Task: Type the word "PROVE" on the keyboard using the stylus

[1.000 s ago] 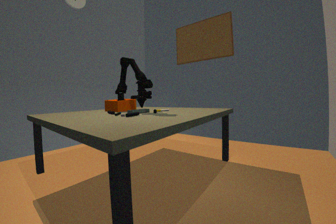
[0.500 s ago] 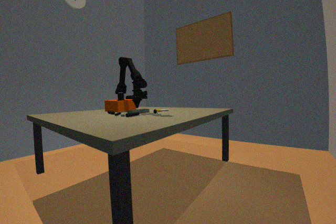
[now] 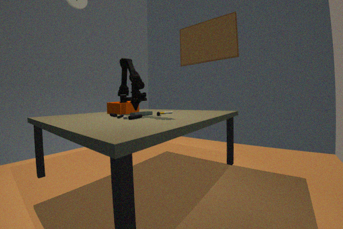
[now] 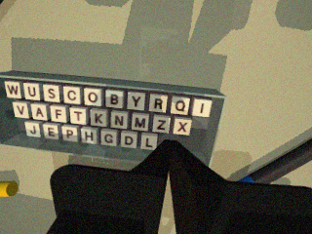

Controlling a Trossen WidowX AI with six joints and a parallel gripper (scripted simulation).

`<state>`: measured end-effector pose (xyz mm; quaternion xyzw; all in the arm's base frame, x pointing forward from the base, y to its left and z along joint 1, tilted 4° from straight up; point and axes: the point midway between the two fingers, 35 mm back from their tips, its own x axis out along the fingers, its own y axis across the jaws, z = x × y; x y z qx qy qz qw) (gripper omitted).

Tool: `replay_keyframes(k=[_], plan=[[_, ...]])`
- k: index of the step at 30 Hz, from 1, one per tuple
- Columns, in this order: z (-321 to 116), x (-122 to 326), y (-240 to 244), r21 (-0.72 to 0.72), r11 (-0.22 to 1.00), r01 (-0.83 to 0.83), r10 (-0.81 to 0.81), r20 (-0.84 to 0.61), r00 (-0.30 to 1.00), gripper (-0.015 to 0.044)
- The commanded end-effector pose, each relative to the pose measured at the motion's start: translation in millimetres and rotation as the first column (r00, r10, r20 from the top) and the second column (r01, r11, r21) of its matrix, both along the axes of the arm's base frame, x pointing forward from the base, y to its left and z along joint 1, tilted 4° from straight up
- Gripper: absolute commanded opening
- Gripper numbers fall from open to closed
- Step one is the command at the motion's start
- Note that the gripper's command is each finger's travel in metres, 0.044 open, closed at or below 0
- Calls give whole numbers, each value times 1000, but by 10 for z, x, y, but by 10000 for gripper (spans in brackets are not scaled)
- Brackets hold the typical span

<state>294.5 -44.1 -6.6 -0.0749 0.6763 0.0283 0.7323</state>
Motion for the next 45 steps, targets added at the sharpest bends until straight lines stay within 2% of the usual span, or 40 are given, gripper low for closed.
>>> replay_keyframes(k=[1,11,18,27,29,33,42,45], plan=[[-44,-234,145,5,1000,-5,5,-14,1000,0],[-48,-252,175,5,1000,-5,5,-14,1000,0],[-90,-351,834,12,1000,-5,6,-15,1000,0],[-91,-356,852,12,1000,-5,6,-15,1000,0],[5,-351,859,12,1000,-5,6,-15,1000,0],[487,-388,882,13,1000,-5,6,-15,1000,0],[475,-356,890,19,1000,-9,9,0,1000,0],[476,-358,888,18,1000,-24,24,-4,1000,79]])
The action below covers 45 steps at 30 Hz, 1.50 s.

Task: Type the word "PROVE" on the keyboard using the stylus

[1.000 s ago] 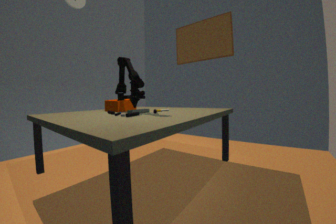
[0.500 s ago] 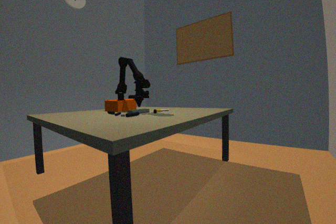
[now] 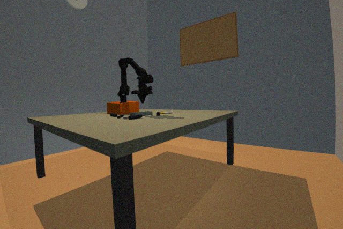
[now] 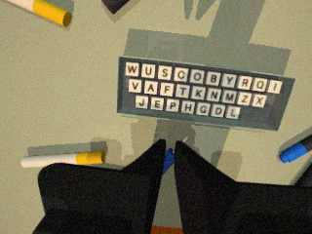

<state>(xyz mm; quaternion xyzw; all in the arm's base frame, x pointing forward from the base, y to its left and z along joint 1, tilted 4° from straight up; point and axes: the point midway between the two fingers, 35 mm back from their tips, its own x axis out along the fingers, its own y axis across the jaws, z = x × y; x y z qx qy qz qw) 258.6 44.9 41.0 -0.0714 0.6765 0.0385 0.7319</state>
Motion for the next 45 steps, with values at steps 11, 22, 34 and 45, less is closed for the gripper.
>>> replay_keyframes(k=[11,22,34,45], plan=[[-184,-178,-121,125,577,-807,816,-145,560,150],[-325,-375,-215,286,-380,-879,925,92,-370,150],[-392,-544,-259,128,-876,-465,479,343,-808,150],[-391,-530,-271,128,-876,-465,479,342,-808,150]])
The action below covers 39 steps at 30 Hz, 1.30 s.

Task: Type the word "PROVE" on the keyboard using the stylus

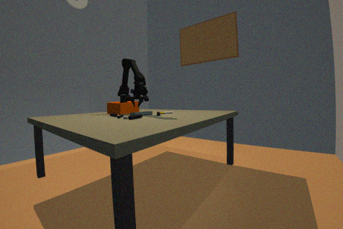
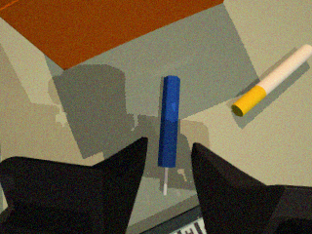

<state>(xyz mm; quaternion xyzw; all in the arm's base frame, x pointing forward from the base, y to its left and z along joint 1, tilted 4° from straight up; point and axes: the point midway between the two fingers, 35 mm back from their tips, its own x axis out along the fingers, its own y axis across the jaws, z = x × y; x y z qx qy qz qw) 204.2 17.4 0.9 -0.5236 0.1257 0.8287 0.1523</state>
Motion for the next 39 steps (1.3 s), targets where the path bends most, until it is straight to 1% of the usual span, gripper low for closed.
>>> replay_keyframes(k=[1,39], plan=[[10,14,4,25,999,-33,33,3,999,150],[-319,30,-9,24,999,-33,33,2,999,150]])
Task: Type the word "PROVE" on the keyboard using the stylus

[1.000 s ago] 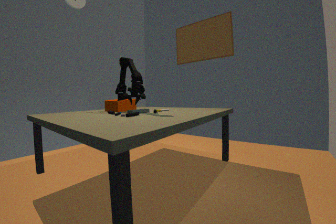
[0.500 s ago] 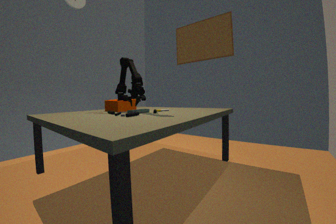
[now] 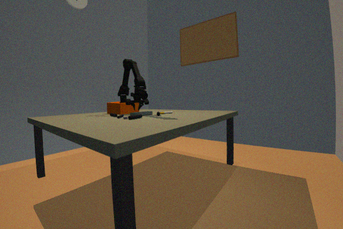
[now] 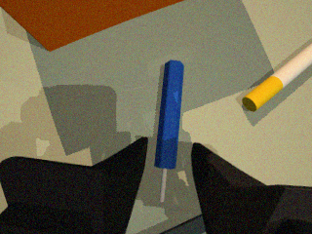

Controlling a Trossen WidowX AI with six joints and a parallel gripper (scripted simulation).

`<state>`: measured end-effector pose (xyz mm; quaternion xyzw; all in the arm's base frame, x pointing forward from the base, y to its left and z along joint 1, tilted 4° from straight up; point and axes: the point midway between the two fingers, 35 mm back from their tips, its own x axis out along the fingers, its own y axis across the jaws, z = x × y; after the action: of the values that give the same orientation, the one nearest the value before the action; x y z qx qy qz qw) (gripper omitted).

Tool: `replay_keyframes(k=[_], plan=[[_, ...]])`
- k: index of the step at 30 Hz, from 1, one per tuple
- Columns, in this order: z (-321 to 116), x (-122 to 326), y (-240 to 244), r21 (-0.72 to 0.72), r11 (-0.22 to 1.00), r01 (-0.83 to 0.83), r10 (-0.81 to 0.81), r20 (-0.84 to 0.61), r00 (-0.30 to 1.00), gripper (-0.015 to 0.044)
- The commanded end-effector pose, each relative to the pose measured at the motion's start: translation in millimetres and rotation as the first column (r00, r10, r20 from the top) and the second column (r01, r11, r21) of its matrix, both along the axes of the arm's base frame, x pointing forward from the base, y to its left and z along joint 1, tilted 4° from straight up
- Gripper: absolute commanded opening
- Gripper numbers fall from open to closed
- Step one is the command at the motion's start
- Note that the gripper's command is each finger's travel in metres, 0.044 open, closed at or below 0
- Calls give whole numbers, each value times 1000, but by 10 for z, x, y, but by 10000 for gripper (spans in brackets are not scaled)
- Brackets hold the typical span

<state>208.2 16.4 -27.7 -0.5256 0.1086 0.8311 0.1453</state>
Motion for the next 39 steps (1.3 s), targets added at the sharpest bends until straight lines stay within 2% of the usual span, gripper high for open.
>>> replay_keyframes(k=[1,30,35,39], plan=[[-39,-10,3,3,1000,-2,2,-2,1000,150],[-305,3,-9,3,1000,-2,2,-3,1000,150],[-288,6,-8,2,1000,1,-1,-3,1000,19],[-281,6,-8,2,1000,1,-1,-3,1000,0]])
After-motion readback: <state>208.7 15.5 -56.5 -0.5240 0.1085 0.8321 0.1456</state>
